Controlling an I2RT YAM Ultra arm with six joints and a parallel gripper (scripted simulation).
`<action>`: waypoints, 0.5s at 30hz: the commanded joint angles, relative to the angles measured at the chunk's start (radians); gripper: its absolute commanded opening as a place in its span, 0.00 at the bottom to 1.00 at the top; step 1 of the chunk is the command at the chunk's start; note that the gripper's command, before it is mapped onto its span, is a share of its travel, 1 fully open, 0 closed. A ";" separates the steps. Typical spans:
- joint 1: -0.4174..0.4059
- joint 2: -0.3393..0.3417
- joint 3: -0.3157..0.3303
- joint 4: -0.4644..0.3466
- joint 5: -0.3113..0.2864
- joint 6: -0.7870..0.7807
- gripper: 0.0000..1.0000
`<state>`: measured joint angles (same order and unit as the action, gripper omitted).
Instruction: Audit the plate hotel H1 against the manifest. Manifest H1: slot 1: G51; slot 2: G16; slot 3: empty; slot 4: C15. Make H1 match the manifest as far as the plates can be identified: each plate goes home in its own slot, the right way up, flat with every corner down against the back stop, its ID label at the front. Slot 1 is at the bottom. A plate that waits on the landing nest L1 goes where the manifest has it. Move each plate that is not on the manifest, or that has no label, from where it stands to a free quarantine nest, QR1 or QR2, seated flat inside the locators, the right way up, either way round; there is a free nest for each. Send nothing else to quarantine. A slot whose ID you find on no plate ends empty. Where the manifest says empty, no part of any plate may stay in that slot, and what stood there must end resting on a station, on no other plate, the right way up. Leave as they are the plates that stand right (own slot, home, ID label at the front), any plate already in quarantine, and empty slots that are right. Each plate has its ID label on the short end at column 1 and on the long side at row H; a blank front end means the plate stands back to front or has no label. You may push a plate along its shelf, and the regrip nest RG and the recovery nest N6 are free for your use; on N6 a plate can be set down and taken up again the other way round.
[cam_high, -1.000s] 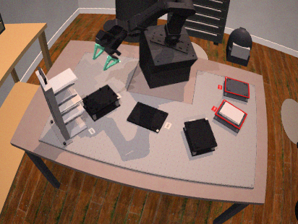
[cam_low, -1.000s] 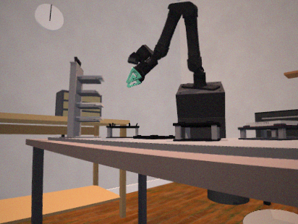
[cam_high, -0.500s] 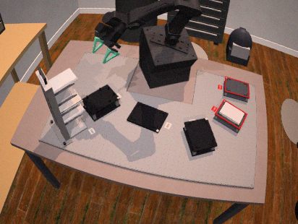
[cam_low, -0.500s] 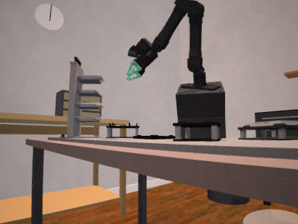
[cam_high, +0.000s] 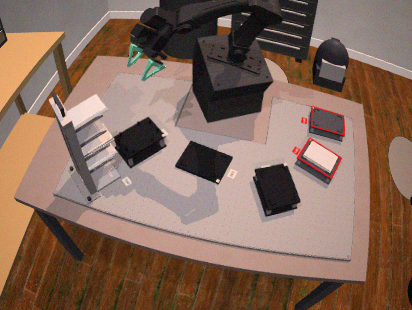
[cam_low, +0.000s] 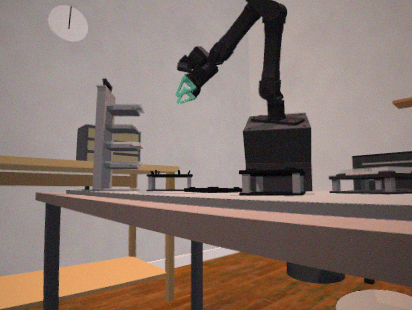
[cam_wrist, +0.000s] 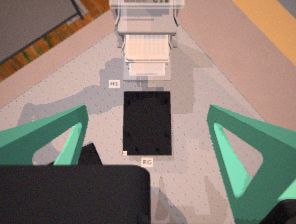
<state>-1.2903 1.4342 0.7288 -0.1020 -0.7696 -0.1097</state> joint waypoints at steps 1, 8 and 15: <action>0.005 0.002 -0.012 0.031 0.002 0.007 1.00; 0.034 0.028 -0.062 0.127 0.022 0.036 1.00; 0.070 0.070 -0.122 0.252 0.047 0.070 1.00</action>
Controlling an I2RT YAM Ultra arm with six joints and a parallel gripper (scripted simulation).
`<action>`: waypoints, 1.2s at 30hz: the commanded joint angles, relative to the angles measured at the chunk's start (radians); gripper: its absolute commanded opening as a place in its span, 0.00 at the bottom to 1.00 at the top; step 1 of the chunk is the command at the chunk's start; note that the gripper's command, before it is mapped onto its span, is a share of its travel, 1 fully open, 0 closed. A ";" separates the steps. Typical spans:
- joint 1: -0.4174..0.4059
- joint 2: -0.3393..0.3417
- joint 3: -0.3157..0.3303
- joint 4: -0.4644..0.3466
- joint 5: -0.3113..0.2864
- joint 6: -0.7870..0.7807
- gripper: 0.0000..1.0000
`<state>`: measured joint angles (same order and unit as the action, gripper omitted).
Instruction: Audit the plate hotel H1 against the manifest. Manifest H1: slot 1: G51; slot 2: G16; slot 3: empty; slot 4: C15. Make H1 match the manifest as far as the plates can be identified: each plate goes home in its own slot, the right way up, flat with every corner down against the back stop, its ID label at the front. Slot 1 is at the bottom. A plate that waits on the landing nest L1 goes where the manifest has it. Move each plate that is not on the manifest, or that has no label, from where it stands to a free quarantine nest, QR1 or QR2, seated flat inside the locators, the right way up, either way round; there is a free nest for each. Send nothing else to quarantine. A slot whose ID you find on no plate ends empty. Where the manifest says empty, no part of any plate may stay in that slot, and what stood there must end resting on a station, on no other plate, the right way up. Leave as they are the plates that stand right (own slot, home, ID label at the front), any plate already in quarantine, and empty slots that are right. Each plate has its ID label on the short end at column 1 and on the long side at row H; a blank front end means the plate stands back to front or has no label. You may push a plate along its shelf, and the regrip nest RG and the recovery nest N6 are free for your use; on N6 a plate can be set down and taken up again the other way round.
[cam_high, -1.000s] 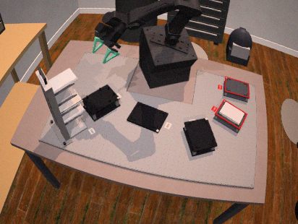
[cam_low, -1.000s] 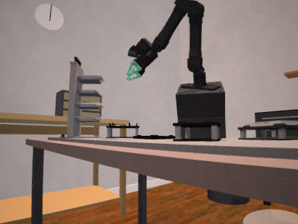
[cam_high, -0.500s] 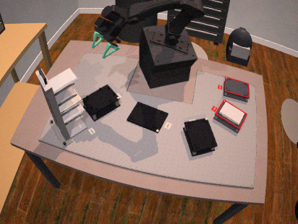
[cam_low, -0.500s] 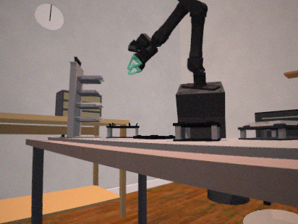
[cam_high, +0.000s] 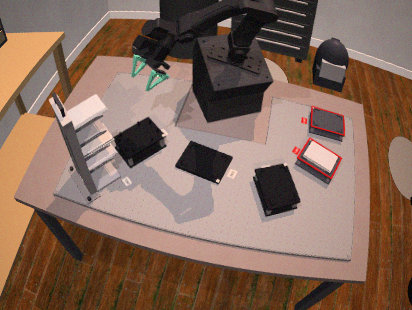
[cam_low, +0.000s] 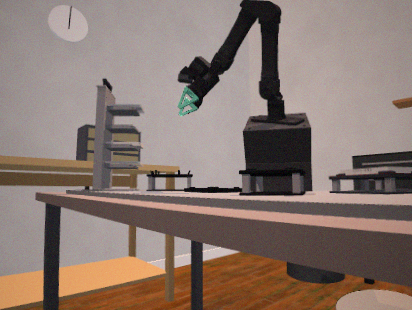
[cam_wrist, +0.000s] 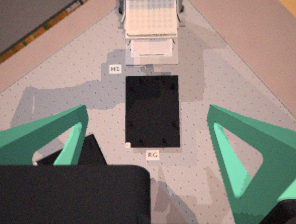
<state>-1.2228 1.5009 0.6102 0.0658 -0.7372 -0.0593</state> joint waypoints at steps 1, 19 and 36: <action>0.003 0.005 -0.004 0.086 0.015 0.020 1.00; 0.029 0.045 0.032 0.106 0.035 0.043 1.00; 0.062 0.101 0.100 0.113 0.060 0.072 1.00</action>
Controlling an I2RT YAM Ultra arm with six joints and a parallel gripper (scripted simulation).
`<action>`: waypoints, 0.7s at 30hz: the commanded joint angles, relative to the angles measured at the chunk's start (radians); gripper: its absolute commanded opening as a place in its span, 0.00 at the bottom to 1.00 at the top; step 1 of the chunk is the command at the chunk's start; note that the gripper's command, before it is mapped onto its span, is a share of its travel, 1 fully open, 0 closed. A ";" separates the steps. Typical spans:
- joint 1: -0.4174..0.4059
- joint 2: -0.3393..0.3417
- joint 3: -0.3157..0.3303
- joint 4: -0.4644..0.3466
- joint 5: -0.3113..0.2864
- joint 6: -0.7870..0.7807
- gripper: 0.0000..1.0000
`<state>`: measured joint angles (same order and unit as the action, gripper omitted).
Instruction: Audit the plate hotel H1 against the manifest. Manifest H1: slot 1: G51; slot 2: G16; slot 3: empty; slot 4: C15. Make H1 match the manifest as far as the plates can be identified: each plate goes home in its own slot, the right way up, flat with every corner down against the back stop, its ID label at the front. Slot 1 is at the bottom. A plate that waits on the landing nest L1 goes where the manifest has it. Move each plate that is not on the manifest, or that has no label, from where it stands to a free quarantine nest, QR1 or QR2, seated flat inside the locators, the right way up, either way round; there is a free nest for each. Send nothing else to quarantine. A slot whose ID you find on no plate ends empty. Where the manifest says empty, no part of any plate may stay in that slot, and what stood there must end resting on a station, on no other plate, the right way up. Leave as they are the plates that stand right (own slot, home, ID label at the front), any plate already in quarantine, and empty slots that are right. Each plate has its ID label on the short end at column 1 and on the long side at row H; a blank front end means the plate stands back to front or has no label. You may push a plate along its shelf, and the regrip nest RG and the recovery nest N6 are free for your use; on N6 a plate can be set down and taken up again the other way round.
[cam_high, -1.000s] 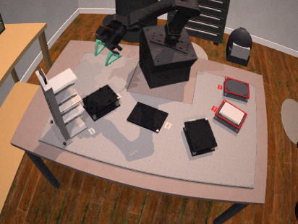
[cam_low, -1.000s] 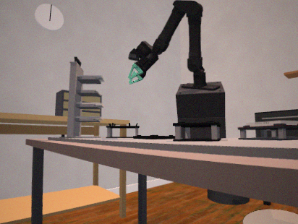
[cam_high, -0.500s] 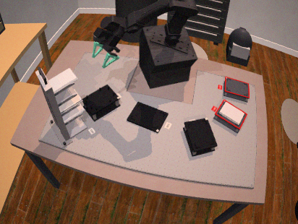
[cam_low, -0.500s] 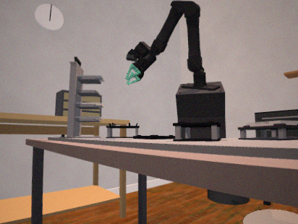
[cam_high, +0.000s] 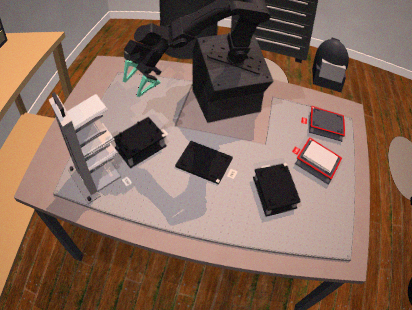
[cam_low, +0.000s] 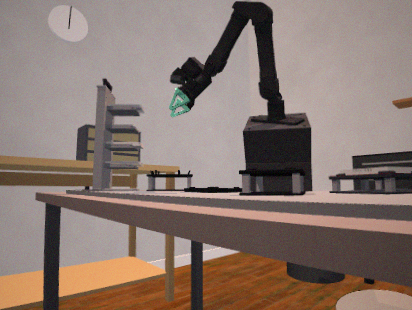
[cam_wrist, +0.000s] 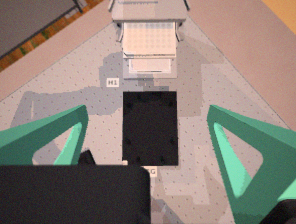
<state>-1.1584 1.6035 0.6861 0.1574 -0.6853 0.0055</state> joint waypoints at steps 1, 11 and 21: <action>0.000 0.002 0.029 0.021 0.009 0.009 1.00; 0.016 0.031 0.067 0.021 0.021 0.022 1.00; 0.034 0.068 0.116 0.018 0.035 0.038 1.00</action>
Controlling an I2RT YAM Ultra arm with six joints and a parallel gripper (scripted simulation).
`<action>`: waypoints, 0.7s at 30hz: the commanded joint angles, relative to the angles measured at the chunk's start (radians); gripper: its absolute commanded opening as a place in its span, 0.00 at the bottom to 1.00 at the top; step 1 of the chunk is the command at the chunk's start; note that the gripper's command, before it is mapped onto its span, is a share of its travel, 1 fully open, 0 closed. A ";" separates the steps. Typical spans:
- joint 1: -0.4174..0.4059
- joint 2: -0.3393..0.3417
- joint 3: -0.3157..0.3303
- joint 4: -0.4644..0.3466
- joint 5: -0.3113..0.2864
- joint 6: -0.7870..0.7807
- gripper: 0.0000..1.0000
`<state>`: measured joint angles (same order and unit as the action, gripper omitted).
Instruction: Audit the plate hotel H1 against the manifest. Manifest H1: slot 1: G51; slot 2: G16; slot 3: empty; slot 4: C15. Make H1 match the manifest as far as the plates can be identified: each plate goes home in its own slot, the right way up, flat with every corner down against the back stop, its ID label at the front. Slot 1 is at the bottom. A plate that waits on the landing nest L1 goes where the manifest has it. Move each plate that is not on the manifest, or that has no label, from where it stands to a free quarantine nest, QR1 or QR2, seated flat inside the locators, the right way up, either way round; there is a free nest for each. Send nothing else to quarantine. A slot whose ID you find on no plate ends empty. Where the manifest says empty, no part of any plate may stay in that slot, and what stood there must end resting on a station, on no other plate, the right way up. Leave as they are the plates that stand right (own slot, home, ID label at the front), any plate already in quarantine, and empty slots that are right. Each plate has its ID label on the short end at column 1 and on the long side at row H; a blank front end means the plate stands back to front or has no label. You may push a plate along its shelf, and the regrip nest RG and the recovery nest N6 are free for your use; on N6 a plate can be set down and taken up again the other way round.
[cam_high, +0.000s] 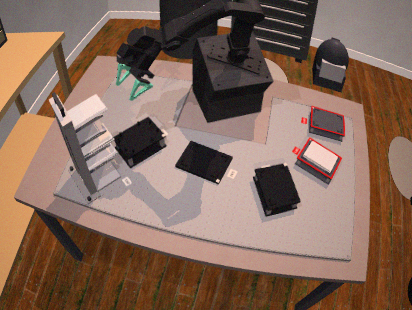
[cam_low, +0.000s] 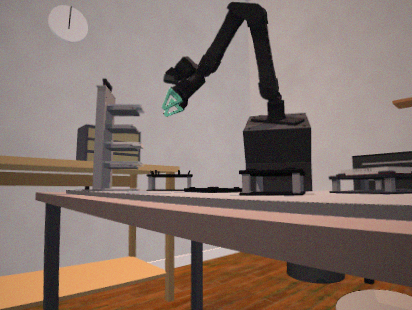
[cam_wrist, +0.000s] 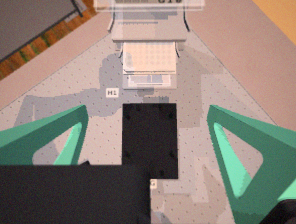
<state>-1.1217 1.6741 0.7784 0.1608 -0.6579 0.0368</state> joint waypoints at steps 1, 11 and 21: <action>-0.001 0.001 0.029 0.014 0.009 0.008 1.00; 0.013 0.030 0.069 0.010 0.020 0.019 1.00; 0.025 0.059 0.111 0.003 0.029 0.029 1.00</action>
<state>-1.0931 1.7386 0.8715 0.1600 -0.6346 0.0624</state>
